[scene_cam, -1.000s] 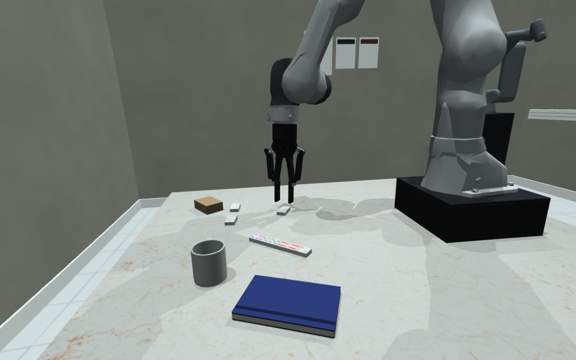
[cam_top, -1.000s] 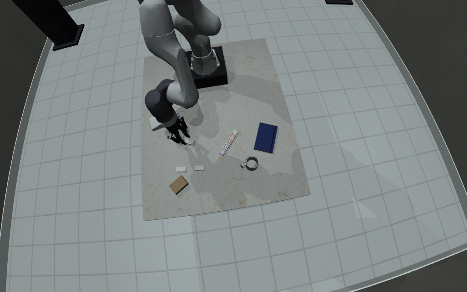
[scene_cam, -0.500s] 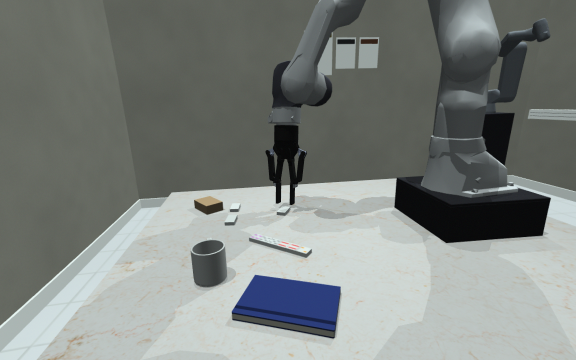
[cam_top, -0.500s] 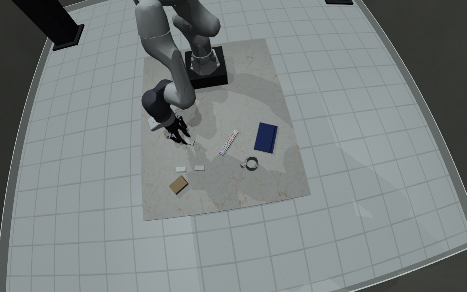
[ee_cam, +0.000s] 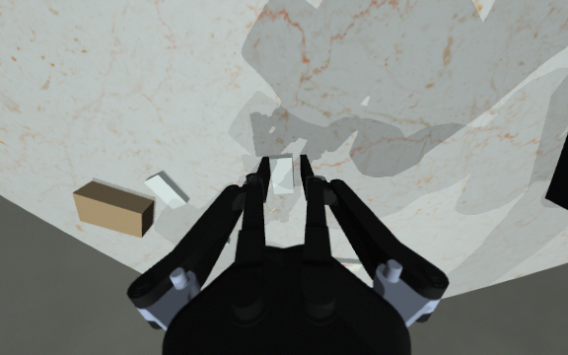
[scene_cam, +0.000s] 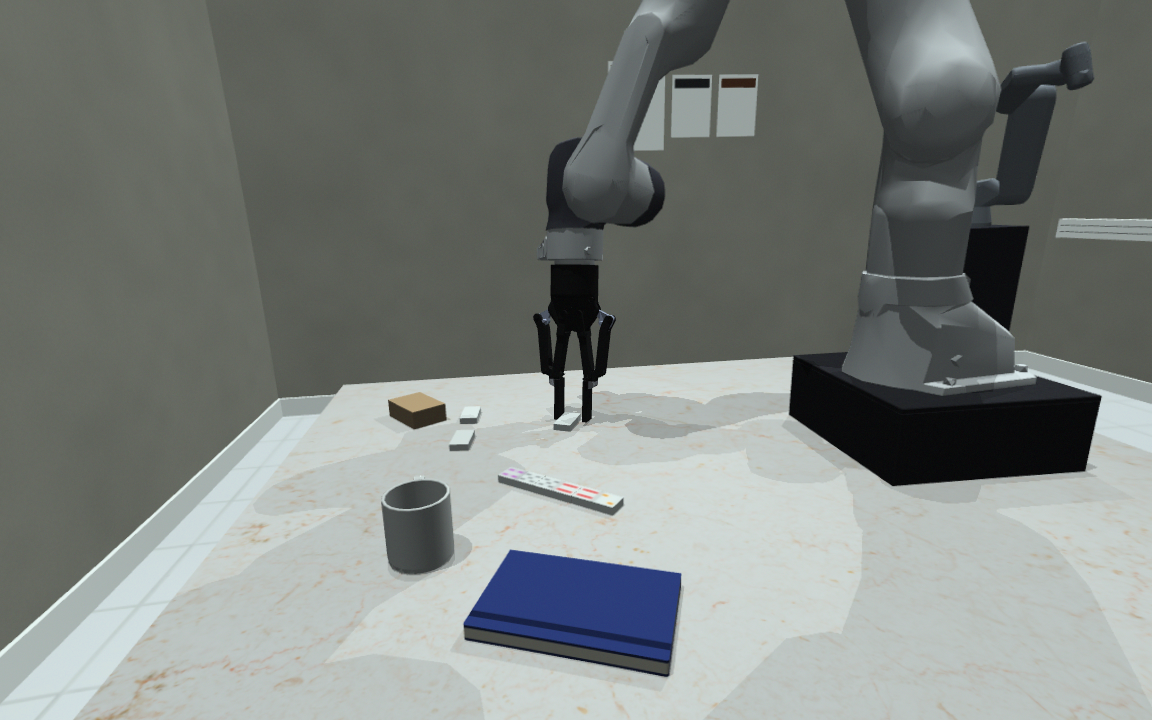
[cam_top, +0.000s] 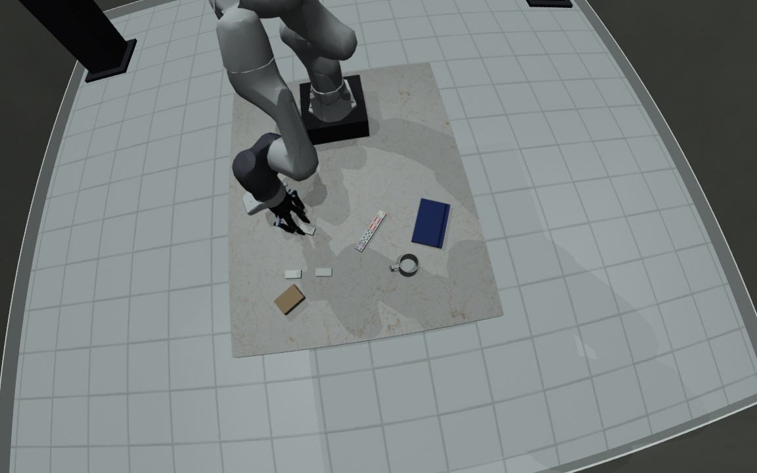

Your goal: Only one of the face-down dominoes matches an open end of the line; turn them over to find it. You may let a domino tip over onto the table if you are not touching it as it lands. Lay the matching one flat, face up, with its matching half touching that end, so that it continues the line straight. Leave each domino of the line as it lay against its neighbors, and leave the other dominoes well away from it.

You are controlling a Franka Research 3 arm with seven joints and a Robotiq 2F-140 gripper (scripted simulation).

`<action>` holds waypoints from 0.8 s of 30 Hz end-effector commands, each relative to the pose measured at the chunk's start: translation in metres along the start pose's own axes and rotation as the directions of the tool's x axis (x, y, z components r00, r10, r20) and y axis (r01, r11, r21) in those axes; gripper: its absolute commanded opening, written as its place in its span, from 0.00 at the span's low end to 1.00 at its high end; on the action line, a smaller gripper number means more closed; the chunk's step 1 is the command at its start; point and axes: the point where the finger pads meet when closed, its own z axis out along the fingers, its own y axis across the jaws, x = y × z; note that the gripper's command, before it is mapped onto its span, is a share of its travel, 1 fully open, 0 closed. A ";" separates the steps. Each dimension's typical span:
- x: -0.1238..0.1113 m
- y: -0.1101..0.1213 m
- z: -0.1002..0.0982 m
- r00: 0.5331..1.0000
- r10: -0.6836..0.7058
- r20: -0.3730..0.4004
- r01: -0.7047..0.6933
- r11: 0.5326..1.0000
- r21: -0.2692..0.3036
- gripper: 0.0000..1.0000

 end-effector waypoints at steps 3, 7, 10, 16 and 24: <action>0.000 -0.004 0.001 1.000 -0.018 -0.002 0.018 1.000 0.010 0.34; 0.000 -0.004 0.001 1.000 -0.018 -0.002 0.018 1.000 0.010 0.34; 0.000 -0.004 0.001 1.000 -0.018 -0.002 0.018 1.000 0.010 0.34; 0.000 -0.004 0.001 1.000 -0.018 -0.002 0.018 1.000 0.010 0.34; 0.000 -0.004 0.001 1.000 -0.018 -0.002 0.018 1.000 0.010 0.23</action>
